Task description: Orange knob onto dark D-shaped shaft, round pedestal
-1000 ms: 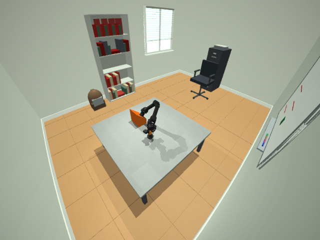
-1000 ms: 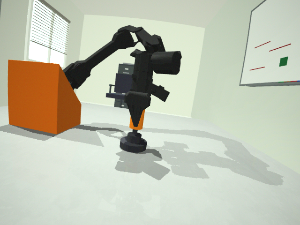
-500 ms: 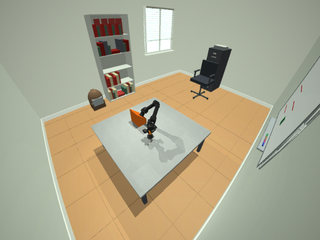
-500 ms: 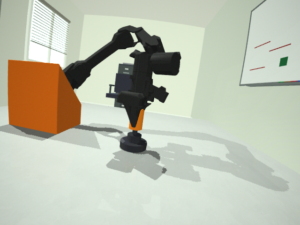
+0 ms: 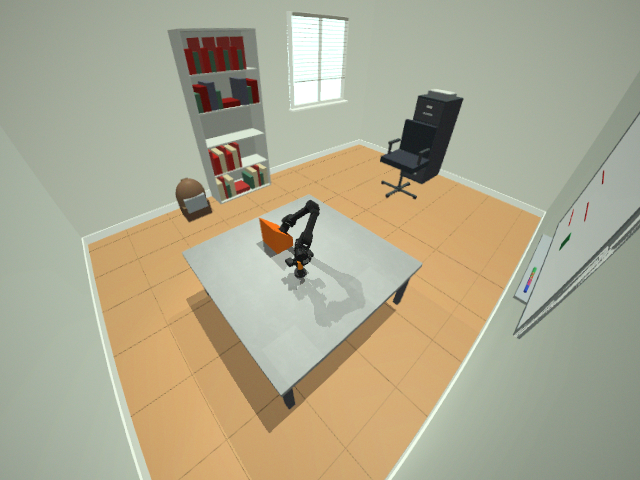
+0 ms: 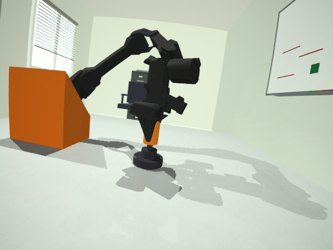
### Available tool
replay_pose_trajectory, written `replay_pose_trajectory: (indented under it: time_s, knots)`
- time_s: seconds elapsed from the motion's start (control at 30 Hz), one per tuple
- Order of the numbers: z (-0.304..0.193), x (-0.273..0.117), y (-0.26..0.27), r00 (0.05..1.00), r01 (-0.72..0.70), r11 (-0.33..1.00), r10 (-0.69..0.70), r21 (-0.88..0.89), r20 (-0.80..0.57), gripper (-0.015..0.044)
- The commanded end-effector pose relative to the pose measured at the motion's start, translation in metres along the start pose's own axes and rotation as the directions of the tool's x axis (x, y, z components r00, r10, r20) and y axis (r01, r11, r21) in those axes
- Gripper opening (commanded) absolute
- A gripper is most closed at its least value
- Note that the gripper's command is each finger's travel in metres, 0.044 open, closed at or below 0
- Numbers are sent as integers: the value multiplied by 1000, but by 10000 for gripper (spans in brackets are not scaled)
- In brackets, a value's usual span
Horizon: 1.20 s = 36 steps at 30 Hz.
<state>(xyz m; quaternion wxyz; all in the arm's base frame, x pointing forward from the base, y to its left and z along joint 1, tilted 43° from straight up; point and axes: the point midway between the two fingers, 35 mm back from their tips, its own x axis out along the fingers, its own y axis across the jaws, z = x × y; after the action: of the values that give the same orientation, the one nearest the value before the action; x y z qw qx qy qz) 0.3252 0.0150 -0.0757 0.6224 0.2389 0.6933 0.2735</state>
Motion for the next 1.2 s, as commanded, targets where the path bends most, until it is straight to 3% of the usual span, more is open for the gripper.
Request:
replay_pose_trajectory:
  time_s: [0.0, 0.33, 0.57, 1.17]
  knots:
    - [1, 0, 0, 1000, 0, 1000, 0, 3, 0, 0]
    - [0, -4, 1, 1000, 0, 1000, 0, 12, 0, 0]
    - [0, -2, 0, 1000, 0, 977, 0, 211, 0, 0]
    - [0, 0, 0, 1000, 0, 977, 0, 211, 0, 0]
